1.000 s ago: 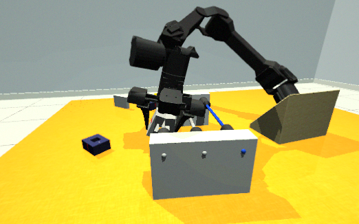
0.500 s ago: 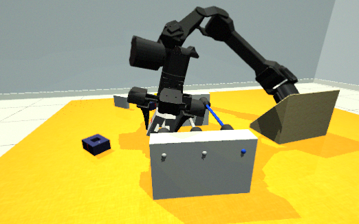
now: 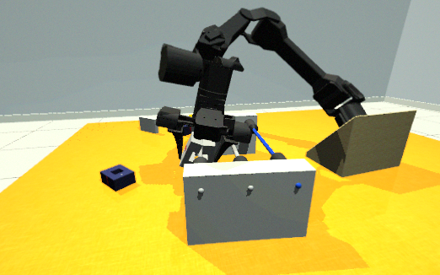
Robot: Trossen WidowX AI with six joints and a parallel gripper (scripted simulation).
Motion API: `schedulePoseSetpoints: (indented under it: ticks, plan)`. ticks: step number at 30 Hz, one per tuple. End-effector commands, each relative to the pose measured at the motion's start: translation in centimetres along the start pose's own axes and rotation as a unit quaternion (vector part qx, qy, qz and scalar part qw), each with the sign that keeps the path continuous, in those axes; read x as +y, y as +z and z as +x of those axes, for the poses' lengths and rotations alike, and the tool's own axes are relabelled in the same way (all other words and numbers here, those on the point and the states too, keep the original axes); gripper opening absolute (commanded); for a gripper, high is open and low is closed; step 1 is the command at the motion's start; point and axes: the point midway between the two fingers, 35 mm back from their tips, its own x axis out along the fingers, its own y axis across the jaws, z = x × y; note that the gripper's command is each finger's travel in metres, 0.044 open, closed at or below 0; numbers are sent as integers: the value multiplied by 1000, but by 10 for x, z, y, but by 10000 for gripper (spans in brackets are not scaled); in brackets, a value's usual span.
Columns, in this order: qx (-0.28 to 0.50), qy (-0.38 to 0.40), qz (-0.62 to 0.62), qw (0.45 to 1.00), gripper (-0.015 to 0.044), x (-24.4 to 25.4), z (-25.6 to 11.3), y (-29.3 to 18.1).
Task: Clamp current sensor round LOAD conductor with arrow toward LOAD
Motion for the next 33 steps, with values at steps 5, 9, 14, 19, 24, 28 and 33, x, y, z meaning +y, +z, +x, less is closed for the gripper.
schedulePoseSetpoints:
  ticks: [5, 9, 14, 19, 24, 28, 33]
  plan:
    - [-8, -11, -3, 1000, 0, -3, -7, 7]
    - [-8, -11, -3, 1000, 0, -3, -7, 7]
    - [-8, -11, -3, 1000, 0, -3, -7, 7]
    - [-8, -11, -3, 1000, 0, -3, -7, 7]
    - [-8, -11, -3, 1000, 0, -3, -7, 7]
    - [0, 0, 0, 1000, 0, 0, 0, 0]
    - [0, 0, 0, 1000, 0, 0, 0, 0]
